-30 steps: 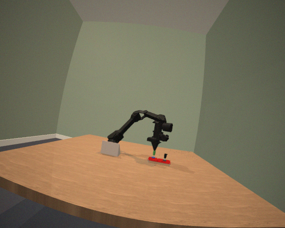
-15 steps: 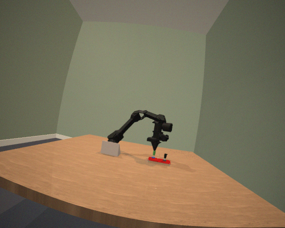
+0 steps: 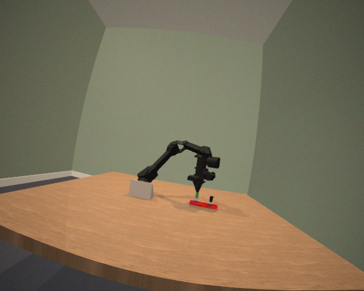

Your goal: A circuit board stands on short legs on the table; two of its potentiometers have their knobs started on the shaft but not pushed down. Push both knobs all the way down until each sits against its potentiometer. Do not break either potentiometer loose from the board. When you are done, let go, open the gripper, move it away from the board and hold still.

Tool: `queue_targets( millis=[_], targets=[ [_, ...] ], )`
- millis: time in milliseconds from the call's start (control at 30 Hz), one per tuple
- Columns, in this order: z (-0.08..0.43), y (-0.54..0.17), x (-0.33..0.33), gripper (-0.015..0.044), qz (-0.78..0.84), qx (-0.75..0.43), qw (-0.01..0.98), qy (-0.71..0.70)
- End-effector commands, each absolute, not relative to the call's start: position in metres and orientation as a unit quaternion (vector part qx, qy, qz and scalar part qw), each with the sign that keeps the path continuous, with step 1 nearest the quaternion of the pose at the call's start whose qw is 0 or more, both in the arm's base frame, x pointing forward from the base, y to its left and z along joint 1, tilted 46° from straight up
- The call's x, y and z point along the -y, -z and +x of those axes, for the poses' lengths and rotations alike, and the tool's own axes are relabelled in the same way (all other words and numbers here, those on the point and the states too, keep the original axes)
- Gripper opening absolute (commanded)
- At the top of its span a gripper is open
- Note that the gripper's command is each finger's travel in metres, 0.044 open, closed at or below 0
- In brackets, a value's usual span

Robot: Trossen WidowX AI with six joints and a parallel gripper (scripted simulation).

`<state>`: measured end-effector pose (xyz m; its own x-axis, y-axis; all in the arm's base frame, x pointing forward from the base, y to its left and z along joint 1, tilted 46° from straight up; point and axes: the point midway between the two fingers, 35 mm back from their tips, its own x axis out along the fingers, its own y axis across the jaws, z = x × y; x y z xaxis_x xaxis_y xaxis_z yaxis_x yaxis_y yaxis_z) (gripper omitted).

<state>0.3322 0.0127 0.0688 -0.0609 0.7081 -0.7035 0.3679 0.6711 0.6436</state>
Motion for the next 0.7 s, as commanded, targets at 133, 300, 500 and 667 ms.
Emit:
queue_targets(
  millis=[133, 300, 500, 667],
  targets=[
    [0.3332, -0.0626, -0.0225, 0.0000, 0.374, -0.717, 0.568, -0.156],
    [0.3331, -0.0613, -0.0239, 0.0000, 0.374, -0.717, 0.568, -0.156],
    [0.3329, -0.0599, -0.0253, 0.0000, 0.374, -0.717, 0.568, -0.156],
    [0.3329, -0.0599, -0.0253, 0.0000, 0.374, -0.717, 0.568, -0.156]
  ],
)
